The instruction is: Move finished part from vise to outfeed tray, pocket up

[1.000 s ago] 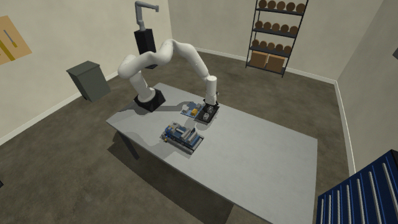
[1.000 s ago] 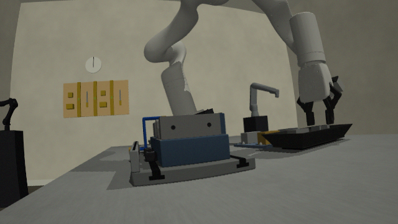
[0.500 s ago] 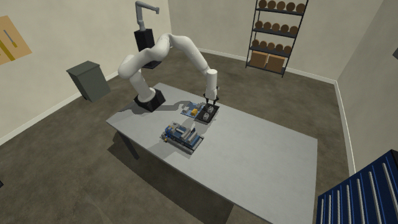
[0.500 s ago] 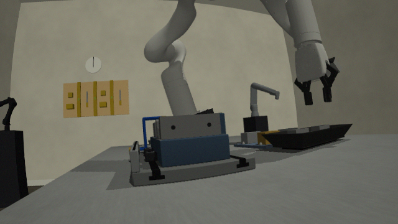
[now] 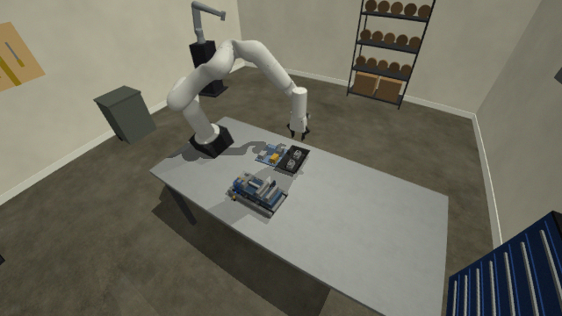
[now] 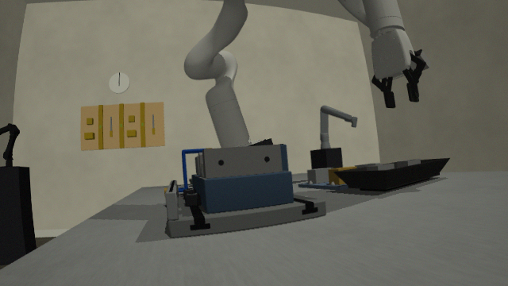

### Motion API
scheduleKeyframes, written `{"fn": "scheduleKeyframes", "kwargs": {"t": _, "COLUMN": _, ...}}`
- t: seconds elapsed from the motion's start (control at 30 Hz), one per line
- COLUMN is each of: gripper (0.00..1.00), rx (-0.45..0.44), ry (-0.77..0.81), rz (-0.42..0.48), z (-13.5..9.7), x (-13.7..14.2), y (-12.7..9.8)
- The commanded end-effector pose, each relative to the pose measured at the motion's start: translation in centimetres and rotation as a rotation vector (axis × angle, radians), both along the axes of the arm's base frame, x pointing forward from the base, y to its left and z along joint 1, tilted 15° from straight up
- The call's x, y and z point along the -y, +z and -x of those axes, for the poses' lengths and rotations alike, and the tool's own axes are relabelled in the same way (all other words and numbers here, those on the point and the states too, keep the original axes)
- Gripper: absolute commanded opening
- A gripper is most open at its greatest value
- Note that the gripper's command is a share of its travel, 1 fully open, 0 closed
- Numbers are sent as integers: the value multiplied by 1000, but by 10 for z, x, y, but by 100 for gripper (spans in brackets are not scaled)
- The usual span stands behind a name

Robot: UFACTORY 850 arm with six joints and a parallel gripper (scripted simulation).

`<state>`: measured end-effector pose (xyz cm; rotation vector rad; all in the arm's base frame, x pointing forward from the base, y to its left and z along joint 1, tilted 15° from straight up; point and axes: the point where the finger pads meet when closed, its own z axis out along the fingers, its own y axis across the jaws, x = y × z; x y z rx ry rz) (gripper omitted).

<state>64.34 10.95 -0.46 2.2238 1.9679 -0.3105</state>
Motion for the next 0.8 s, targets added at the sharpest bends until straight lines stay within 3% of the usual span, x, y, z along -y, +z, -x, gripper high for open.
{"fn": "scheduleKeyframes", "kwargs": {"t": 0.0, "gripper": 69, "rx": 2, "ry": 0, "rz": 0, "z": -1, "x": -3, "y": 10}}
{"fn": "scheduleKeyframes", "kwargs": {"t": 0.2, "gripper": 69, "rx": 2, "ry": 0, "rz": 0, "z": -1, "x": -3, "y": 11}}
{"fn": "scheduleKeyframes", "kwargs": {"t": 0.23, "gripper": 0, "rx": 2, "ry": 0, "rz": 0, "z": -1, "x": -3, "y": 11}}
{"fn": "scheduleKeyframes", "kwargs": {"t": 0.77, "gripper": 0, "rx": 2, "ry": 0, "rz": 0, "z": -1, "x": -3, "y": 11}}
